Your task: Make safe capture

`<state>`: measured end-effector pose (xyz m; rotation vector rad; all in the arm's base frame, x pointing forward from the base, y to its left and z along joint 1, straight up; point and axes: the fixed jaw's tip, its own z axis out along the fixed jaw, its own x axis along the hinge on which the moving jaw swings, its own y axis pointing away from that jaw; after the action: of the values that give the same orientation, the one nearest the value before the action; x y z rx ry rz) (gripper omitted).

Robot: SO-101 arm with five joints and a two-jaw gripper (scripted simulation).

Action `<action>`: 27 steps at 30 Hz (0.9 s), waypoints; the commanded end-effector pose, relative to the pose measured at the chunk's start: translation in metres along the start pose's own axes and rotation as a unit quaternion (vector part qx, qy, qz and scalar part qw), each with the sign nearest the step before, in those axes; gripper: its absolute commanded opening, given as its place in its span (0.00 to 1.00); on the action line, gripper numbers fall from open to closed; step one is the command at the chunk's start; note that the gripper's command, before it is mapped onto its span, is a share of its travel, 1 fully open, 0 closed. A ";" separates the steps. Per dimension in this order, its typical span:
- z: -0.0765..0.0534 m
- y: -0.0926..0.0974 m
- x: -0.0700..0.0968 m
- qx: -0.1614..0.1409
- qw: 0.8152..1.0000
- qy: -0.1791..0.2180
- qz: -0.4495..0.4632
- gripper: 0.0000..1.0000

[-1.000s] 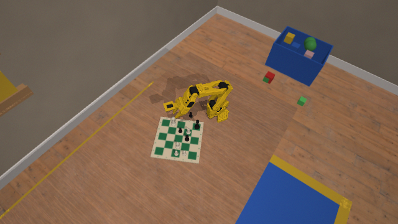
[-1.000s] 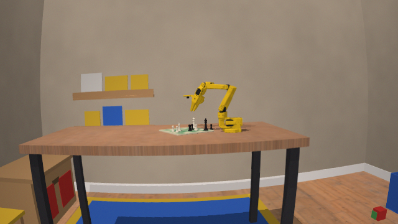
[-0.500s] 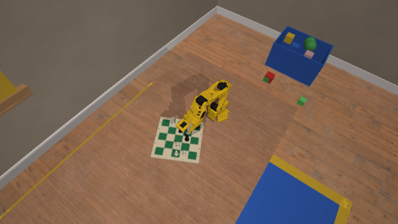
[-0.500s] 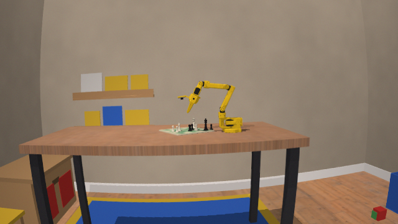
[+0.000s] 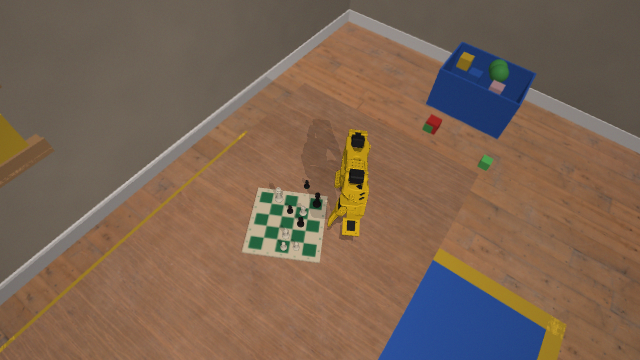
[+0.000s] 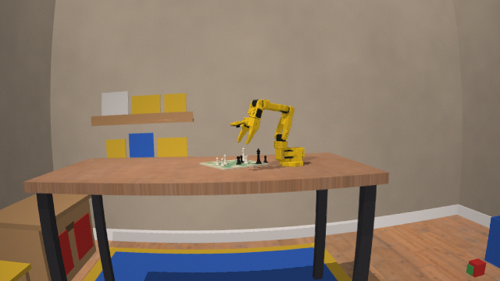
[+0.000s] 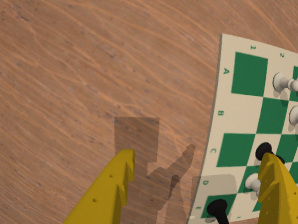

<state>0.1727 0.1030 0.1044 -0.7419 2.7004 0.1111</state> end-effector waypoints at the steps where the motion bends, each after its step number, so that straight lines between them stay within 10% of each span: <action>1: 0.000 0.022 -0.001 -0.019 0.999 0.013 -0.049 0.36; 10: -0.003 0.058 0.009 -0.048 0.989 0.027 -0.140 0.40; 27: -0.004 0.063 0.010 -0.051 0.987 0.029 -0.151 0.40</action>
<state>0.1328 0.1507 0.1046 -1.1749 2.6076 0.1611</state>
